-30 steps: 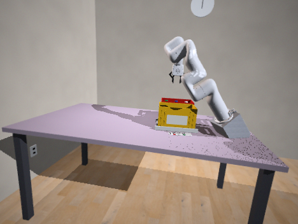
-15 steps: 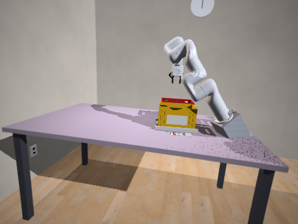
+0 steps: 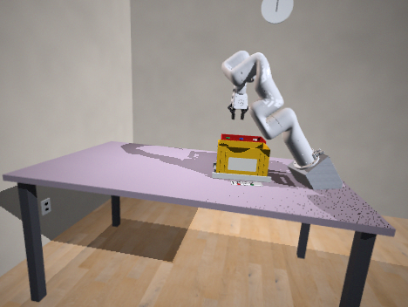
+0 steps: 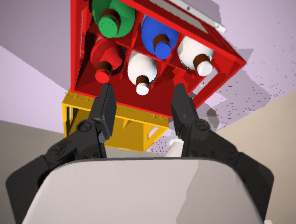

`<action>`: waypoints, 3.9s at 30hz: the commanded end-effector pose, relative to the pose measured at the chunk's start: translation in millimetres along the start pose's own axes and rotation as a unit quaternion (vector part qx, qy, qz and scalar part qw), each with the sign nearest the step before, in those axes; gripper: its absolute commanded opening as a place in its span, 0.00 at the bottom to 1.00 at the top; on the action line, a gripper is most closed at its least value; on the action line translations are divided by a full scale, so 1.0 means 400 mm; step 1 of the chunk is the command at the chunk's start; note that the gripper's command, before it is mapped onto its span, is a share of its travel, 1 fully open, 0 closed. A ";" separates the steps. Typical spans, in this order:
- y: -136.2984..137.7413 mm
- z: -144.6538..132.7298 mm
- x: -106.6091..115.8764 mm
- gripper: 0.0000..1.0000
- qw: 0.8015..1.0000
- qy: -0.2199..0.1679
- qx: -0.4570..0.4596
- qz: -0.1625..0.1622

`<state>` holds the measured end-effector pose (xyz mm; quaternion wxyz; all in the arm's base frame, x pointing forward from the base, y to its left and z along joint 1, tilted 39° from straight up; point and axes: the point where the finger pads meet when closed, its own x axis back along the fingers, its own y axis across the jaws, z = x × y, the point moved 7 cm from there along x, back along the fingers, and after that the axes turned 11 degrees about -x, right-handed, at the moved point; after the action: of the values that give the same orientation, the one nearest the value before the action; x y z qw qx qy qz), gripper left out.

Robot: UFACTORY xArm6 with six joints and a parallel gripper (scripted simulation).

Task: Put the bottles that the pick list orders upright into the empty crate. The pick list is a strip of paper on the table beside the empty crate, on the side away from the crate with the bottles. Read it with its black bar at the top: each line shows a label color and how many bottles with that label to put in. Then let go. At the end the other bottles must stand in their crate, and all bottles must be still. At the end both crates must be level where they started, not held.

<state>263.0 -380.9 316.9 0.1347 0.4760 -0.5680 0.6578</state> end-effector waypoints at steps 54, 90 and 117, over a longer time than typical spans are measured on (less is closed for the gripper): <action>-0.172 -0.203 -0.194 0.65 0.981 0.011 0.195 0.001; -0.173 -0.201 -0.298 0.65 0.981 0.011 0.195 0.001; -0.173 -0.200 -0.366 0.65 0.981 0.011 0.195 0.001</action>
<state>348.2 -235.3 253.6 0.0442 0.4870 -0.4285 0.7598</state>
